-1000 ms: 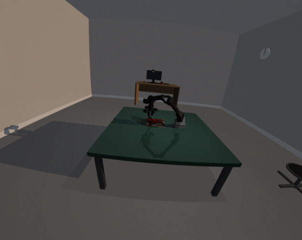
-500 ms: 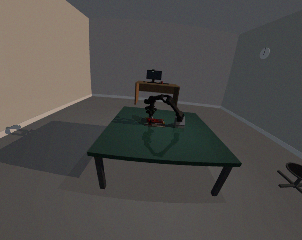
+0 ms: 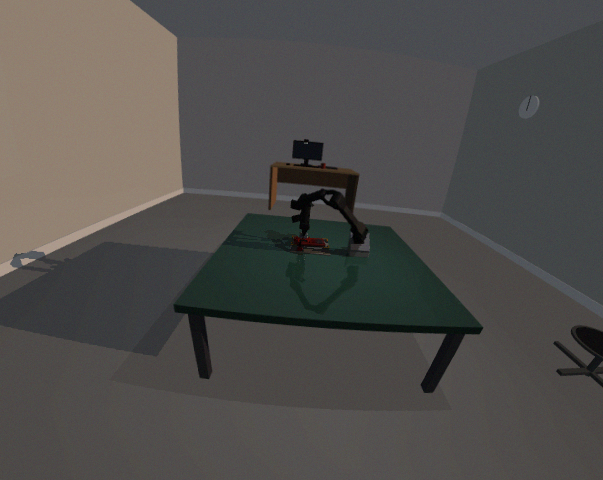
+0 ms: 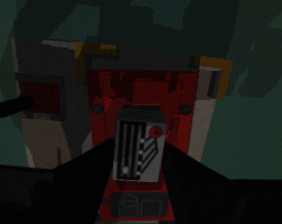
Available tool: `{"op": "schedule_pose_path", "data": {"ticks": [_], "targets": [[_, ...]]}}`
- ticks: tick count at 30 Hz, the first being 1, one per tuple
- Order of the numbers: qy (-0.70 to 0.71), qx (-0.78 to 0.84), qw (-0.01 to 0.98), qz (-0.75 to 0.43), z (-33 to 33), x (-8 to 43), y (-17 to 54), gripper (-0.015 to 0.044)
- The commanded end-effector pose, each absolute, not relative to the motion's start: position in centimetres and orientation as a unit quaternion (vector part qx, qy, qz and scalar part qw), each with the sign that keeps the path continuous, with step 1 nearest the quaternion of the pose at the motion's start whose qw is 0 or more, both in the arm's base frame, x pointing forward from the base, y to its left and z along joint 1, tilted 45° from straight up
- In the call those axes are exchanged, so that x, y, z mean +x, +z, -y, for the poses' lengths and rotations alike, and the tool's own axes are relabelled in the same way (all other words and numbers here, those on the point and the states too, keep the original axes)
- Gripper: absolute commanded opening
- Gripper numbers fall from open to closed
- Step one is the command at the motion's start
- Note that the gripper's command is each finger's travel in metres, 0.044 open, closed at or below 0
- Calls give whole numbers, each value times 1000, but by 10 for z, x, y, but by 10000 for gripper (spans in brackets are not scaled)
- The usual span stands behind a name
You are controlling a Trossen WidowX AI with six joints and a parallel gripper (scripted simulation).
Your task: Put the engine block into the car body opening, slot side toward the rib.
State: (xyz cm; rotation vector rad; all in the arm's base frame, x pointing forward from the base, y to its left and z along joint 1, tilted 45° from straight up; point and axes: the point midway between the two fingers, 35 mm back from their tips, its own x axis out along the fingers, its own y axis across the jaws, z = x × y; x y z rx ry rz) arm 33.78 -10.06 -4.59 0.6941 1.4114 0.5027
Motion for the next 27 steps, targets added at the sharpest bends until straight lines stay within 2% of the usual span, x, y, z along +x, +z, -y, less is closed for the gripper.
{"op": "schedule_pose_path", "data": {"ticks": [1, 7, 27], "targets": [[246, 282, 690, -619, 103, 334, -51, 0], [263, 264, 698, -612, 103, 334, -50, 157], [239, 290, 687, -622, 103, 334, -50, 158]]}}
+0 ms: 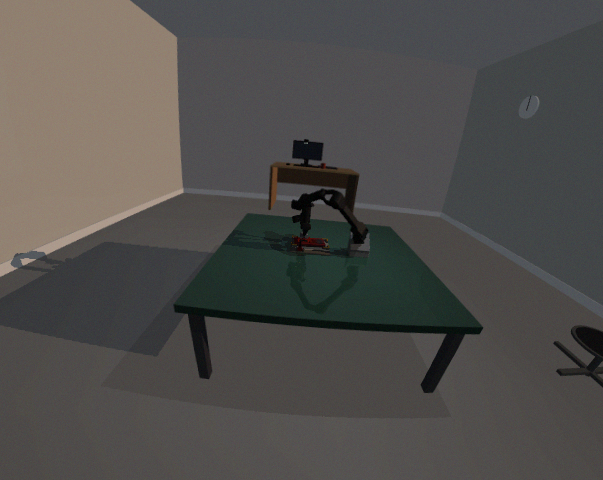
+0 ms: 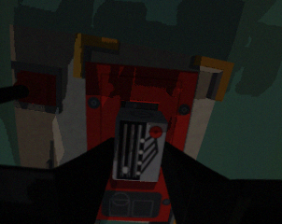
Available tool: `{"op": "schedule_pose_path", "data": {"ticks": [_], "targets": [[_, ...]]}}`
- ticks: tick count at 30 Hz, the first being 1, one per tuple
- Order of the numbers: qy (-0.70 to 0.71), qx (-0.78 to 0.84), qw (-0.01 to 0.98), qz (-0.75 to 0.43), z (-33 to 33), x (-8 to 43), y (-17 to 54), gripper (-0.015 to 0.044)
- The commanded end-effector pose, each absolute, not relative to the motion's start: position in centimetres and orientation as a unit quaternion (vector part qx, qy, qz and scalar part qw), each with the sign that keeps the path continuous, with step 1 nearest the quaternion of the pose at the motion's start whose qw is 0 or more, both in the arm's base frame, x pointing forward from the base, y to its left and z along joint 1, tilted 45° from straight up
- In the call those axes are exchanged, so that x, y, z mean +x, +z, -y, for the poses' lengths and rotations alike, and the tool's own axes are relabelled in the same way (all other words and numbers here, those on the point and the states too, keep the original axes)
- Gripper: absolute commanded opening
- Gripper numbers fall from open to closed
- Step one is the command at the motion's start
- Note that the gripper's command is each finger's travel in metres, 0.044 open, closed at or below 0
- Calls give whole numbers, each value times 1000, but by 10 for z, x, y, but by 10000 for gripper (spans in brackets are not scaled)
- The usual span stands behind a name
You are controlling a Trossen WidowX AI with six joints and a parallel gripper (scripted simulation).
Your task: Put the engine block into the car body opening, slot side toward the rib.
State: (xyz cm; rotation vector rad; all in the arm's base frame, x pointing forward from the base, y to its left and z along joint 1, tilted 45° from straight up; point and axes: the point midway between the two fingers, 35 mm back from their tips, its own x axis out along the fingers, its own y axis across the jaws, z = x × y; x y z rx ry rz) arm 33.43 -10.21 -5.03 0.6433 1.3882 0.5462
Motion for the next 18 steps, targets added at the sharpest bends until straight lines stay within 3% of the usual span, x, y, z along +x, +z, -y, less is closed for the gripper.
{"op": "schedule_pose_path", "data": {"ticks": [1, 18], "targets": [[240, 289, 687, -621, 104, 334, -51, 158], [253, 275, 693, -616, 104, 333, -51, 158]]}}
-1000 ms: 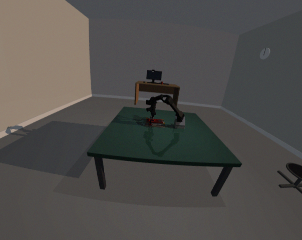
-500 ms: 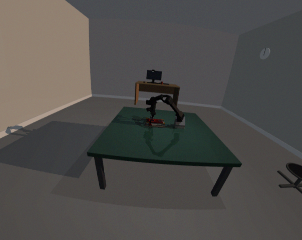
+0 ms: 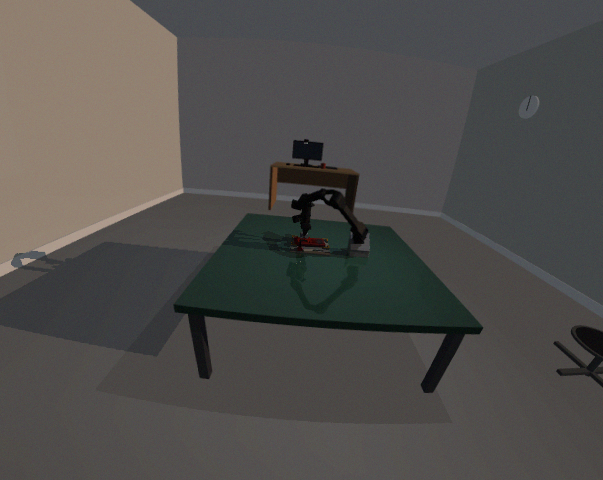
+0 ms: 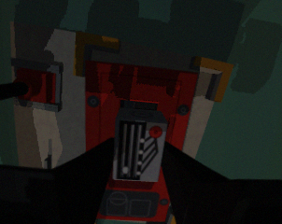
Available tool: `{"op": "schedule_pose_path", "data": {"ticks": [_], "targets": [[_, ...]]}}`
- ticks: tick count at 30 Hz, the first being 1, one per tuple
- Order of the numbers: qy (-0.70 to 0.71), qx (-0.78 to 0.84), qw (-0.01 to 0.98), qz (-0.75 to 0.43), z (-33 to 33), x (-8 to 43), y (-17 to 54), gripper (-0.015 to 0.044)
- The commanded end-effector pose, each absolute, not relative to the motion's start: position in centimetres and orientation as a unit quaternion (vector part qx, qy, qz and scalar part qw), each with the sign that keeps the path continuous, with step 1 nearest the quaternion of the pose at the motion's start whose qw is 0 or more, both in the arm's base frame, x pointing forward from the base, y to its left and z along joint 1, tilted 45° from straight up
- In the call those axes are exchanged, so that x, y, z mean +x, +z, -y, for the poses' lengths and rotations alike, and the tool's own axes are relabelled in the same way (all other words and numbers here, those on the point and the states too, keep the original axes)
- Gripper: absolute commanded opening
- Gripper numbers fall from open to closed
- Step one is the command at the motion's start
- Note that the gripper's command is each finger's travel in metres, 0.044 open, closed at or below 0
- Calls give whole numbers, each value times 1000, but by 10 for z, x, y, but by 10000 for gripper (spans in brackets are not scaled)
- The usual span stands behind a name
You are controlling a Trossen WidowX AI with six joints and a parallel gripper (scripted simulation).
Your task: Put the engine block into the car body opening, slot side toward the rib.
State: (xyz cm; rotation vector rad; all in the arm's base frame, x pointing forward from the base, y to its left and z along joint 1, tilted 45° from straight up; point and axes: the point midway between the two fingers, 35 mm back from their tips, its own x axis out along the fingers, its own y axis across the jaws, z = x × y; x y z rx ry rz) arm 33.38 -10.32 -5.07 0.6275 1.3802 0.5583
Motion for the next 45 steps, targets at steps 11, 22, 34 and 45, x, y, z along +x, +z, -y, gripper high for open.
{"op": "schedule_pose_path", "data": {"ticks": [11, 22, 34, 45], "targets": [[244, 286, 689, -620, 102, 333, -53, 158], [245, 285, 689, -620, 100, 334, -55, 158], [244, 285, 689, -620, 98, 334, -56, 158], [244, 285, 689, -620, 96, 334, -58, 158]]}}
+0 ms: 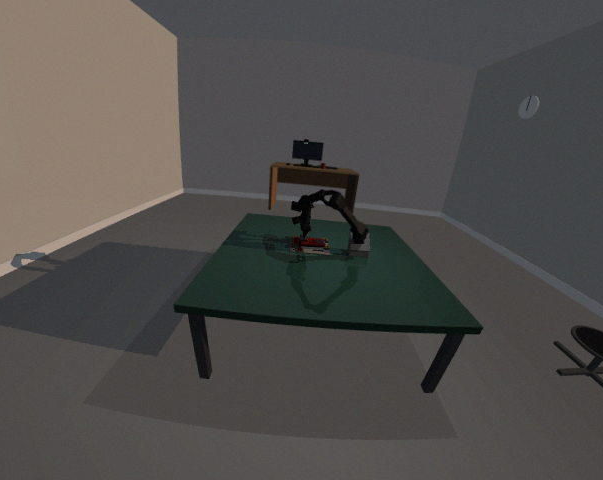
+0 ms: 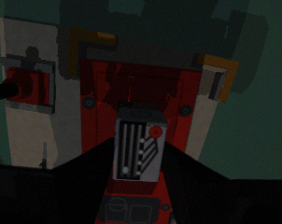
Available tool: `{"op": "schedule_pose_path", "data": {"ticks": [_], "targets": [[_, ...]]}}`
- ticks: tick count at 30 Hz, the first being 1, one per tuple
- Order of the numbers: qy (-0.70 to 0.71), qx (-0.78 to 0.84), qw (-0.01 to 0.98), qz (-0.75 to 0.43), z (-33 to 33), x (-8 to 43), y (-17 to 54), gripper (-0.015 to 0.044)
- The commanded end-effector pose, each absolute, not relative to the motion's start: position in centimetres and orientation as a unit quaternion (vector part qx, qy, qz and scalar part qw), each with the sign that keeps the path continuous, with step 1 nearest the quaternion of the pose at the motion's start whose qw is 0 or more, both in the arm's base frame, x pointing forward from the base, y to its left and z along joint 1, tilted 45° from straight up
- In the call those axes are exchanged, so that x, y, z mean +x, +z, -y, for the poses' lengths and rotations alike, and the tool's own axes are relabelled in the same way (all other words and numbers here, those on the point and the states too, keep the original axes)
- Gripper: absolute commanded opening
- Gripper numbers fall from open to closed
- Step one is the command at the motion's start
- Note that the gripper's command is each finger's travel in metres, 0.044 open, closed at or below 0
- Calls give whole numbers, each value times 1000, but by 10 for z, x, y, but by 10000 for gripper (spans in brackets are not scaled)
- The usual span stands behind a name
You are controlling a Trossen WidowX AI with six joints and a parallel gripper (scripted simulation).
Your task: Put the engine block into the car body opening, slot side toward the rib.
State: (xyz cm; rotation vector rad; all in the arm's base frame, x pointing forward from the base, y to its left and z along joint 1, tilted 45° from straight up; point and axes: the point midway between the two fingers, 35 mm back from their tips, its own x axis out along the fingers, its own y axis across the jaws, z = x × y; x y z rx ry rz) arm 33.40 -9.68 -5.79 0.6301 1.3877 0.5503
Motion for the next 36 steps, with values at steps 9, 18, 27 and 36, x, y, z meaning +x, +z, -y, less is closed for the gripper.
{"op": "schedule_pose_path", "data": {"ticks": [9, 18, 27, 36], "targets": [[244, 285, 689, -620, 95, 335, -60, 158], [244, 285, 689, -620, 94, 335, -61, 158], [244, 285, 689, -620, 92, 335, -62, 158], [244, 285, 689, -620, 91, 335, -64, 158]]}}
